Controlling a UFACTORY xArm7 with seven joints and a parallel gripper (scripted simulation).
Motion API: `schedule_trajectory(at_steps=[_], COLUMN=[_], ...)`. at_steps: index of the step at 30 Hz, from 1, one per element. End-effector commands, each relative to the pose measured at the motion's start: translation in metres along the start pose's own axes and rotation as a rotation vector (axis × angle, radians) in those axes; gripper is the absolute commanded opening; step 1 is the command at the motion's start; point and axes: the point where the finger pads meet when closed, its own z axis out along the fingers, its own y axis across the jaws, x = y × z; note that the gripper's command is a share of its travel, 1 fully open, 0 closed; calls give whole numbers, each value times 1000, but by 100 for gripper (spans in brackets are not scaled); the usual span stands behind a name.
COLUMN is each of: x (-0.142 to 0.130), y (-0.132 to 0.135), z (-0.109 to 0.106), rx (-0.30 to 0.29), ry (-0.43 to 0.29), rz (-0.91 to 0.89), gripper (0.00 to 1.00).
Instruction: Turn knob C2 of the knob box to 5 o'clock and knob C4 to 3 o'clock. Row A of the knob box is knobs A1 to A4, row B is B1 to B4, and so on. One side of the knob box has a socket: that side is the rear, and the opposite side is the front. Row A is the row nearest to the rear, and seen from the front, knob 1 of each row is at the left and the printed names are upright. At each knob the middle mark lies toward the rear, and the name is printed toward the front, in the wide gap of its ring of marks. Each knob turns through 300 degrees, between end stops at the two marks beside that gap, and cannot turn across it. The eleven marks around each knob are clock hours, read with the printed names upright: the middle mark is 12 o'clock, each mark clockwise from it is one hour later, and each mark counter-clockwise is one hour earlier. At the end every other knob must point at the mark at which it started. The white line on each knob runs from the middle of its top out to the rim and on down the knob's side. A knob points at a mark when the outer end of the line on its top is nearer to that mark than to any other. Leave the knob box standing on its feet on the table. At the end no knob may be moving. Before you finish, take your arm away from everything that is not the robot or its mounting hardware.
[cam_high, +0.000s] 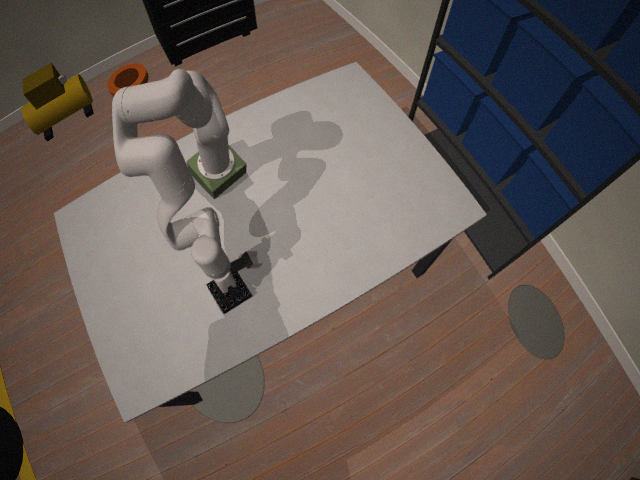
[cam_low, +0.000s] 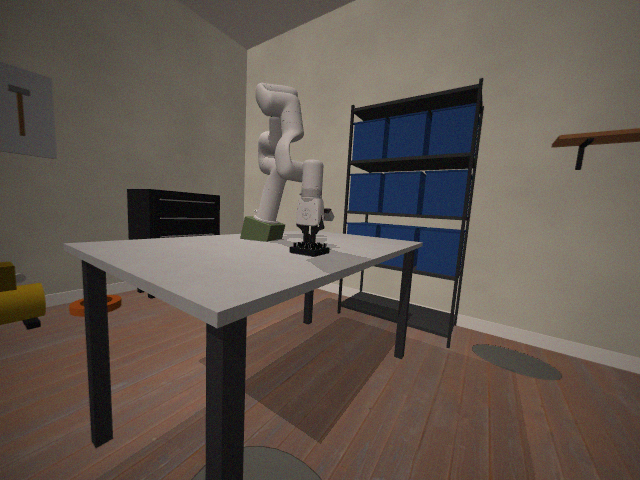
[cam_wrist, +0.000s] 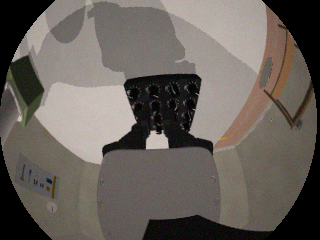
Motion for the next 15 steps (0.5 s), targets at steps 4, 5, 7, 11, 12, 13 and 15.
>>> schedule_trajectory(at_steps=[4,5,7,11,12,13,15], x=[-1,-1,-1,-1,-1,-1,0], y=[1,1,1,1,1,1,1], z=[0,-1,-2,-8,-11,-13,-18], rx=[-1,-1,-2,-2,-2,-2,-2], ry=[-1,-1,-1,-1,-1,-1,-1], rz=[0,0,0,0,0,0,0], gripper=[19,19,19,19,19,19,19])
